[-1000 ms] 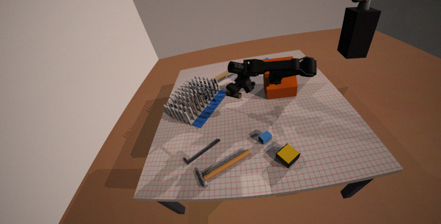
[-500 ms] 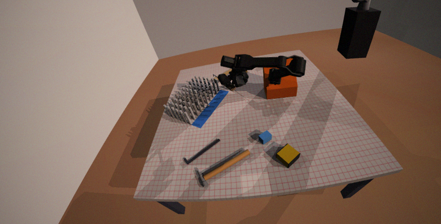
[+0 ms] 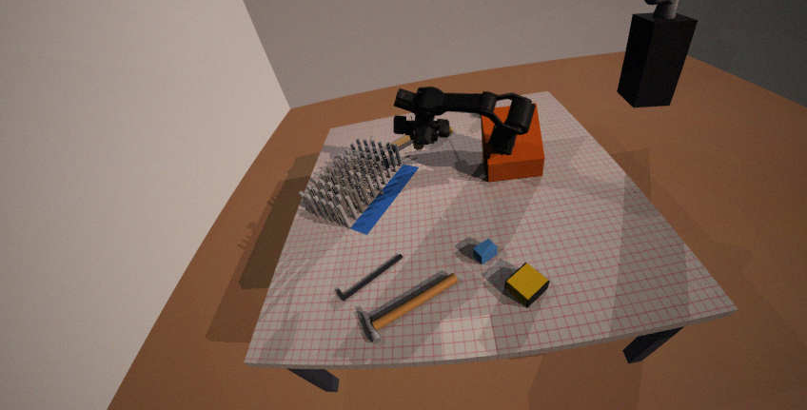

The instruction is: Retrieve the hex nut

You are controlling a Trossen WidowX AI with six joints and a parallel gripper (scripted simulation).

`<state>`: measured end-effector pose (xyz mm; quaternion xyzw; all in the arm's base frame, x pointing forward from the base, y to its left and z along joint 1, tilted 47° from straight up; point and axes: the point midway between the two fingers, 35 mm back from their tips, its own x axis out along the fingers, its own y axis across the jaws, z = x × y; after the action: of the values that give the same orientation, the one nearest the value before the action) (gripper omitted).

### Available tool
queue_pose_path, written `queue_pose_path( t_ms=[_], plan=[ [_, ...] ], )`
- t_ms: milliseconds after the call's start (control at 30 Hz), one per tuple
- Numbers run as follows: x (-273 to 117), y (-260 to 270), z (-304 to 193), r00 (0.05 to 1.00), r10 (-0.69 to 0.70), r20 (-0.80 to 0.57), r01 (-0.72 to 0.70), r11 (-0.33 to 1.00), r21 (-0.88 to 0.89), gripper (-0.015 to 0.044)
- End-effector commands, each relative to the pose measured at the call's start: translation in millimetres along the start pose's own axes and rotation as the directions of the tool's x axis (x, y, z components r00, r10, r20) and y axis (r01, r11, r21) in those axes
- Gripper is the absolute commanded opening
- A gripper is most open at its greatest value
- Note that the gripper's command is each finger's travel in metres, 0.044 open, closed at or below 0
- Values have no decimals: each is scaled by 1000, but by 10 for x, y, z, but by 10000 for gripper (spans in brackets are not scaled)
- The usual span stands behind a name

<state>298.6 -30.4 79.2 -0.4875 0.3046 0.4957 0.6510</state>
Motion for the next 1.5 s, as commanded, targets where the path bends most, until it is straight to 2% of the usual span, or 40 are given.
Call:
queue_pose_path(
  t_ms=[0, 300, 633, 1067, 1467],
  plan=[
    [30, 7, -268, 998, 50, -48, -44, 991, 127, 0],
    [125, 124, -734, 981, 169, -98, -124, 926, 358, 0],
    [223, 346, -1228, 944, 308, -118, -184, 789, 586, 0],
    [343, 770, -1803, 873, 480, -90, -213, 540, 814, 0],
    [449, 1267, -2232, 786, 619, -15, -201, 278, 939, 0]
  ],
)
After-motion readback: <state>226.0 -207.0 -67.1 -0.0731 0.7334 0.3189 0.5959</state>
